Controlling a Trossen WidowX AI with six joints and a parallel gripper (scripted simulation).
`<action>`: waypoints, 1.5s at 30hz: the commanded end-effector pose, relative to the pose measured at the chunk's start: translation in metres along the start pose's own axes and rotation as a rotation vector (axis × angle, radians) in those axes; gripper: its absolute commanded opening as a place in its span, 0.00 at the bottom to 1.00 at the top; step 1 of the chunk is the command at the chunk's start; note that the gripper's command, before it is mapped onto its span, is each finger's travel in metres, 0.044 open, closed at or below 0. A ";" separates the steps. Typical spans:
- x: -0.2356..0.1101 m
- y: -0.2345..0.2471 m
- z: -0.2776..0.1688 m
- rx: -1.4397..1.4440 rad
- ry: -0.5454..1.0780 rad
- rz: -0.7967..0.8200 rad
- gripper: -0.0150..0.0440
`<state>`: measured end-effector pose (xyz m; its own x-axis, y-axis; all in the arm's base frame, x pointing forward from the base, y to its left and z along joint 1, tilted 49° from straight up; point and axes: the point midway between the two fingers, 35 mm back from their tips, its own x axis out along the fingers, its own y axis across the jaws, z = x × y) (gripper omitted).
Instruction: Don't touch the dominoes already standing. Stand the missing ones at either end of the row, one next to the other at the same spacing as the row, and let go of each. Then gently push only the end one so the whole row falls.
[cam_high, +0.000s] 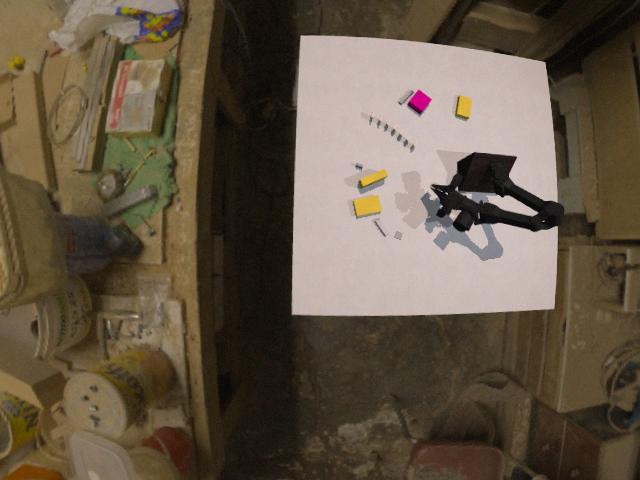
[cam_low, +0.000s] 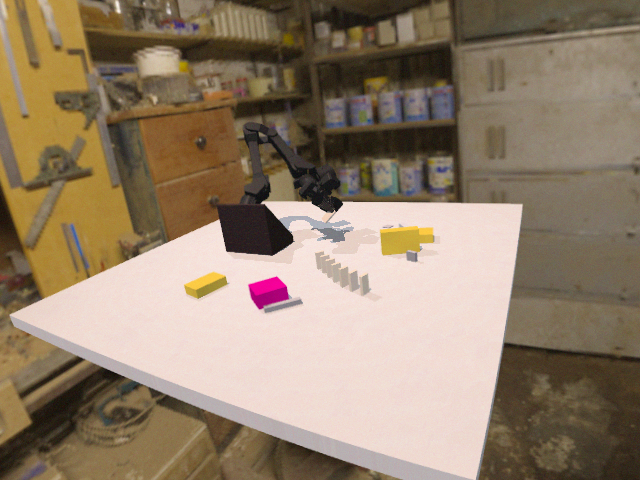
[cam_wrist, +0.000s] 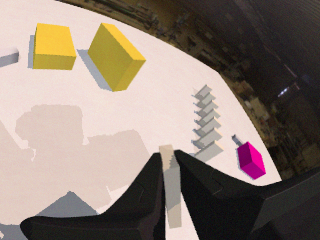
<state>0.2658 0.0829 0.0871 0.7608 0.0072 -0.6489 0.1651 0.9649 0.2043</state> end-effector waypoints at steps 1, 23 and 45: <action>-0.006 0.003 0.002 0.066 -0.104 0.014 0.29; -0.059 -0.005 0.005 0.598 -0.548 0.227 0.29; -0.061 -0.006 0.004 0.619 -0.558 0.235 0.29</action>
<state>0.2215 0.0755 0.1284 0.9884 -0.0941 -0.1193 0.1519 0.6407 0.7527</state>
